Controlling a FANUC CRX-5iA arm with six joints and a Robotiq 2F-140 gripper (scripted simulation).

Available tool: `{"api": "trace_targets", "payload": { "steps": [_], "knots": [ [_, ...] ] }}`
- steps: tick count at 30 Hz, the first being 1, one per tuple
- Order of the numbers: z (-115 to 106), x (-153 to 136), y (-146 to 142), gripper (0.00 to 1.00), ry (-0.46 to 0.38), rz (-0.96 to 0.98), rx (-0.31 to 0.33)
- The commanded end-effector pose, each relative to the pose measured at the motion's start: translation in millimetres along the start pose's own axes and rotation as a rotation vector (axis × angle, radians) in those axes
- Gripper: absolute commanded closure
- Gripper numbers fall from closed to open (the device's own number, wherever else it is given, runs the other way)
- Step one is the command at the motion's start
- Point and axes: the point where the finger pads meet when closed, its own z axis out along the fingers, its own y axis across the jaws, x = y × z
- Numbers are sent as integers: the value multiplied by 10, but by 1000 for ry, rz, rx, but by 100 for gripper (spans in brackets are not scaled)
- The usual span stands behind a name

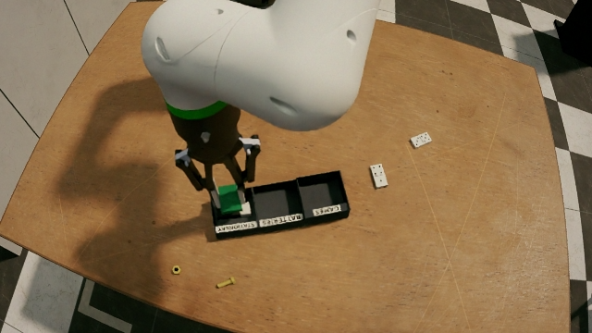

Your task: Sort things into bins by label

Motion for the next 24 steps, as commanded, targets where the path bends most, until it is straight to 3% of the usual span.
{"api": "trace_targets", "payload": {
  "steps": [1, 18, 24],
  "knots": [
    [18, 2, 1, 71, 0, 0, 0],
    [312, 2, 1, 71, 0, 0, 0],
    [312, 3, 0, 71, 0, 0, 0]
  ]
}}
